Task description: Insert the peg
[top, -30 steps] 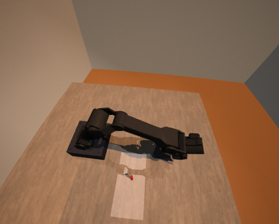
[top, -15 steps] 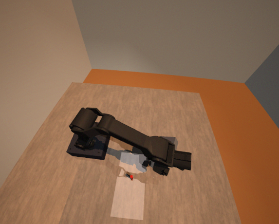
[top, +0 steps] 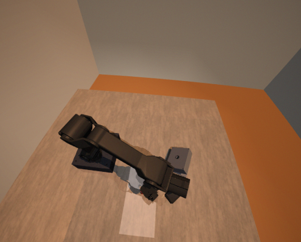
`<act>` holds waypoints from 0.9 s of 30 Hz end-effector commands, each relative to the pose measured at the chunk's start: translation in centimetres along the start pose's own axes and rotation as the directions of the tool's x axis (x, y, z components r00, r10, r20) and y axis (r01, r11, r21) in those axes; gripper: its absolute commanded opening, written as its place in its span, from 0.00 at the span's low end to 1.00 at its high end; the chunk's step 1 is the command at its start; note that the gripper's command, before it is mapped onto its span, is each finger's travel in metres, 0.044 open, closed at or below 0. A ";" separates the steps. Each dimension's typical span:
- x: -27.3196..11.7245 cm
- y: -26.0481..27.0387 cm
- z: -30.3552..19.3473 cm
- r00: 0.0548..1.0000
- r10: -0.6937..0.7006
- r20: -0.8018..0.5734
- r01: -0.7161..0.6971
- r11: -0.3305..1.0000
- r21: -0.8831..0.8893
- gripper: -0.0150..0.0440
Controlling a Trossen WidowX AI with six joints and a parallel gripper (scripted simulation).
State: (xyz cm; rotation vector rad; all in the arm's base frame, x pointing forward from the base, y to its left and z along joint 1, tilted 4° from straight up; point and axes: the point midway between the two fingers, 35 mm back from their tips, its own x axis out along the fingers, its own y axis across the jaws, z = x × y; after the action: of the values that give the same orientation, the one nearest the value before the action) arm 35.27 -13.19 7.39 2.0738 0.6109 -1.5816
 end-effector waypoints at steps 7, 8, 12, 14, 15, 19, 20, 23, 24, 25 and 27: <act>-0.9 -2.3 7.2 0.977 -0.024 0.212 -0.025 0.974 0.226 1.00; -1.0 -2.4 7.9 0.972 -0.028 0.233 -0.032 0.968 0.248 1.00; -1.3 -2.6 9.5 0.959 -0.039 0.282 -0.049 0.954 0.297 1.00; -1.3 -2.6 9.5 0.959 -0.039 0.282 -0.049 0.954 0.297 1.00; -1.3 -2.6 9.5 0.959 -0.039 0.282 -0.049 0.954 0.297 1.00; -1.1 -2.6 9.5 0.959 -0.039 0.282 -0.049 0.954 0.297 1.00; -0.9 -2.6 9.6 0.959 -0.039 0.282 -0.049 0.954 0.297 1.00; -0.5 -2.6 9.7 0.959 -0.039 0.282 -0.049 0.954 0.297 1.00; -0.3 -2.6 9.7 0.959 -0.039 0.282 -0.049 0.954 0.297 1.00; -0.2 -2.6 9.8 0.959 -0.039 0.282 -0.049 0.954 0.297 1.00; 0.2 -2.6 9.9 0.959 -0.039 0.282 -0.049 0.954 0.297 1.00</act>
State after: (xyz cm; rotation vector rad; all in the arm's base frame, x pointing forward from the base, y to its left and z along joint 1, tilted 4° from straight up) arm 26.50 -17.09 5.56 1.9991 0.2686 -2.0103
